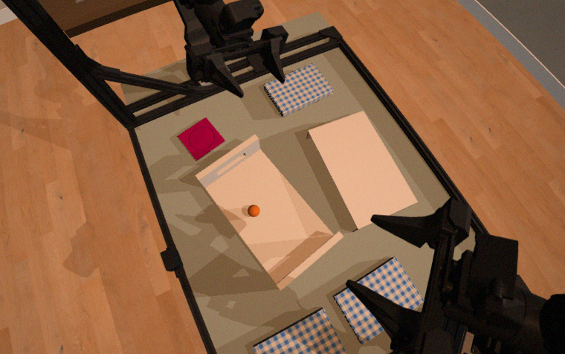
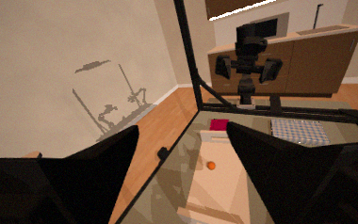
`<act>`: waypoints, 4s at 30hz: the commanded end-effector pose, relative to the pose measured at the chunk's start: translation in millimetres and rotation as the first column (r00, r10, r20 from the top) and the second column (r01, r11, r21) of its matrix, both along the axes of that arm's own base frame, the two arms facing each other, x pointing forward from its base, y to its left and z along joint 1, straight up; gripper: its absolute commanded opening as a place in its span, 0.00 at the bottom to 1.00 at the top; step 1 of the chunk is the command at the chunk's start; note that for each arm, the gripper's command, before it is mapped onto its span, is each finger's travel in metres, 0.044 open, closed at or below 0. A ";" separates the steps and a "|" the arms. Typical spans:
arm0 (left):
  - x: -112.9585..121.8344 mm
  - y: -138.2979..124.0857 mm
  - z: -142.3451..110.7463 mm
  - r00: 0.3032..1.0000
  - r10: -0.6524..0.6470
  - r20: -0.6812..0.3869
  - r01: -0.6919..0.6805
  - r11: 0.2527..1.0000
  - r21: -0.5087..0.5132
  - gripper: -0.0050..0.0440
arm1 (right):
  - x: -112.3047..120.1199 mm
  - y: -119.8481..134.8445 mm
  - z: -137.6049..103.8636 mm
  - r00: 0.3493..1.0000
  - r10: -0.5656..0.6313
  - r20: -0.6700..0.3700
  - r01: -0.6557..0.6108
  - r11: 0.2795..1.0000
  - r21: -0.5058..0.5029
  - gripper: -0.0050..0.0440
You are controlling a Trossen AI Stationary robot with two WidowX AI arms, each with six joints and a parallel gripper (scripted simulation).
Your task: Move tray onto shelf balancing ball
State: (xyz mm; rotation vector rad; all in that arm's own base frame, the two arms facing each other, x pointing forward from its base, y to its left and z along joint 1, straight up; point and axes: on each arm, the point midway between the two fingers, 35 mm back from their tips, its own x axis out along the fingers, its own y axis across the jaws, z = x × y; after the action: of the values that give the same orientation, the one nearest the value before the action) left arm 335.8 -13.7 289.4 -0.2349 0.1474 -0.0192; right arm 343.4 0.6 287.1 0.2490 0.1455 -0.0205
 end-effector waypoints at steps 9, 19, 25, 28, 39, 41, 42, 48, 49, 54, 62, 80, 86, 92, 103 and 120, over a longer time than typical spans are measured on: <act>30.8 -32.6 -61.9 0.901 -0.009 -0.433 -0.188 0.892 -0.411 0.92 | 51.9 0.9 -69.8 0.904 -0.069 -0.422 0.267 0.862 0.431 0.92; 27.6 -52.0 -107.9 0.716 0.005 -0.699 -0.465 0.749 -0.472 0.92 | 64.4 1.6 -125.4 0.727 -0.105 -0.679 0.566 0.651 0.506 0.92; 21.5 -68.7 -139.4 0.515 0.031 -0.857 -0.705 0.583 -0.403 0.92 | 71.4 2.2 -170.5 0.529 -0.129 -0.839 0.802 0.401 0.443 0.92; 14.6 -74.4 -152.4 0.409 0.049 -0.911 -0.796 0.507 -0.330 0.92 | 69.9 2.4 -190.1 0.424 -0.136 -0.895 0.882 0.286 0.375 0.92; -8.5 -88.9 -182.2 0.090 0.120 -0.989 -0.966 0.253 -0.057 0.92 | 56.8 3.0 -243.1 0.087 -0.144 -0.986 0.993 -0.066 0.097 0.92; -12.1 -90.8 -185.7 0.042 0.133 -0.990 -0.977 0.211 -0.013 0.92 | 54.5 3.1 -250.4 0.036 -0.144 -0.989 0.991 -0.119 0.053 0.92; -13.5 -91.5 -186.9 0.024 0.137 -0.990 -0.981 0.195 0.003 0.92 | 53.6 3.1 -253.0 0.017 -0.143 -0.990 0.990 -0.138 0.038 0.92; -16.4 -92.9 -189.4 -0.012 0.147 -0.989 -0.986 0.162 0.036 0.92 | 51.6 3.2 -258.4 -0.022 -0.143 -0.990 0.984 -0.179 0.004 0.92; -16.4 -92.9 -189.4 -0.012 0.147 -0.989 -0.986 0.161 0.036 0.92 | 51.6 3.2 -258.5 -0.022 -0.143 -0.990 0.984 -0.179 0.004 0.92; -17.0 -85.9 -189.4 -0.012 0.147 -0.989 -0.986 0.161 0.036 0.92 | 54.5 9.8 -258.6 -0.022 -0.143 -0.990 0.984 -0.179 0.004 0.92; -28.4 -27.8 -190.6 -0.012 0.147 -0.989 -0.986 0.161 0.036 0.92 | 73.6 70.2 -260.4 -0.022 -0.143 -0.990 0.984 -0.179 0.004 0.92; -20.7 -24.4 -213.5 -0.012 0.147 -0.989 -0.986 0.161 0.036 0.92 | 80.6 66.2 -283.3 -0.022 -0.143 -0.989 0.984 -0.179 0.004 0.92; -20.3 -24.5 -220.2 -0.012 0.147 -0.989 -0.986 0.161 0.036 0.92 | 80.9 66.2 -289.9 -0.022 -0.143 -0.989 0.984 -0.178 0.004 0.92; -20.0 -24.5 -230.1 -0.012 0.147 -0.989 -0.986 0.161 0.036 0.92 | 81.2 66.3 -299.7 -0.022 -0.143 -0.989 0.984 -0.177 0.003 0.92; -20.2 -24.5 -245.0 -0.012 0.147 -0.989 -0.986 0.162 0.036 0.92 | 81.1 66.3 -314.6 -0.023 -0.144 -0.989 0.984 -0.176 0.003 0.92; -21.2 -24.4 -260.5 -0.012 0.147 -0.989 -0.986 0.162 0.036 0.87 | 80.3 66.2 -330.2 -0.023 -0.144 -0.989 0.985 -0.175 0.002 0.87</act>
State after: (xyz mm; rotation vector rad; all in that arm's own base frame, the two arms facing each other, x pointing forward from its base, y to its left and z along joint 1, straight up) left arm 316.0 -38.1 32.4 -1.2680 1.1660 1.2598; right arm 425.4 67.1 -38.2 1.5242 0.9707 -1.5085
